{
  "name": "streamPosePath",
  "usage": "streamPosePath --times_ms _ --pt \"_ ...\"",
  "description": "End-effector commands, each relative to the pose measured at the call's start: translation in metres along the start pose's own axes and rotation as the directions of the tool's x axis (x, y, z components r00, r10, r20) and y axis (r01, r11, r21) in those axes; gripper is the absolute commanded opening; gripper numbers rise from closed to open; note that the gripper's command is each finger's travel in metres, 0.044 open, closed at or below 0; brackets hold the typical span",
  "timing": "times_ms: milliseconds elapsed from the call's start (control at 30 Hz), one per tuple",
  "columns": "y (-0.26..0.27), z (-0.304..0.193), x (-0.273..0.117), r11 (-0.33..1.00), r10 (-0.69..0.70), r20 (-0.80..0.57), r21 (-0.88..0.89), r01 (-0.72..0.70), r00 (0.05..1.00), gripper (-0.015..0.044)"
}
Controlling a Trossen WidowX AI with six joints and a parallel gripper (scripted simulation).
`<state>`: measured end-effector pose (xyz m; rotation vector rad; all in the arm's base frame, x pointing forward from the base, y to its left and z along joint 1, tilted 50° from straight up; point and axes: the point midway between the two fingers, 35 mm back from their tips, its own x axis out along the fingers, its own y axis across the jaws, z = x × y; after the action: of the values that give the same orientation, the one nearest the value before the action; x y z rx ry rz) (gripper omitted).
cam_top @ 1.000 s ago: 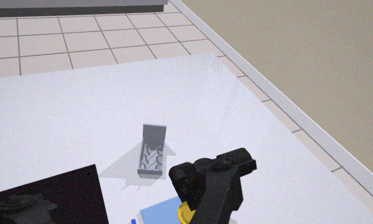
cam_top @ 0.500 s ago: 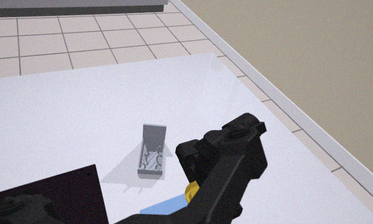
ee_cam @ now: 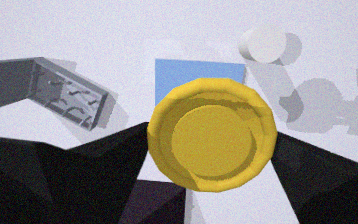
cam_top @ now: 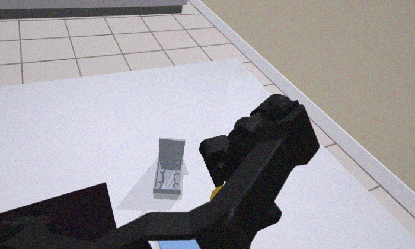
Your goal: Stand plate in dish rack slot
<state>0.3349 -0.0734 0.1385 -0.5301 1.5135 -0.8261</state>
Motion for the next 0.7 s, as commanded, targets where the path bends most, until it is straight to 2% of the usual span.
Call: streamPosePath --times_ms 0,133,500,667 --pt "0.000 0.000 -0.011 1.000 -0.001 -0.002 0.004 0.001 1.000 0.0000" --pt "0.016 -0.005 -0.012 0.999 0.005 -0.001 0.049 -0.005 1.000 0.0000" --pt "0.120 -0.070 -0.012 0.921 0.009 -0.003 0.390 -0.007 1.000 0.0000" --pt "0.130 -0.081 -0.011 0.901 0.005 -0.004 0.434 -0.002 1.000 0.0000"
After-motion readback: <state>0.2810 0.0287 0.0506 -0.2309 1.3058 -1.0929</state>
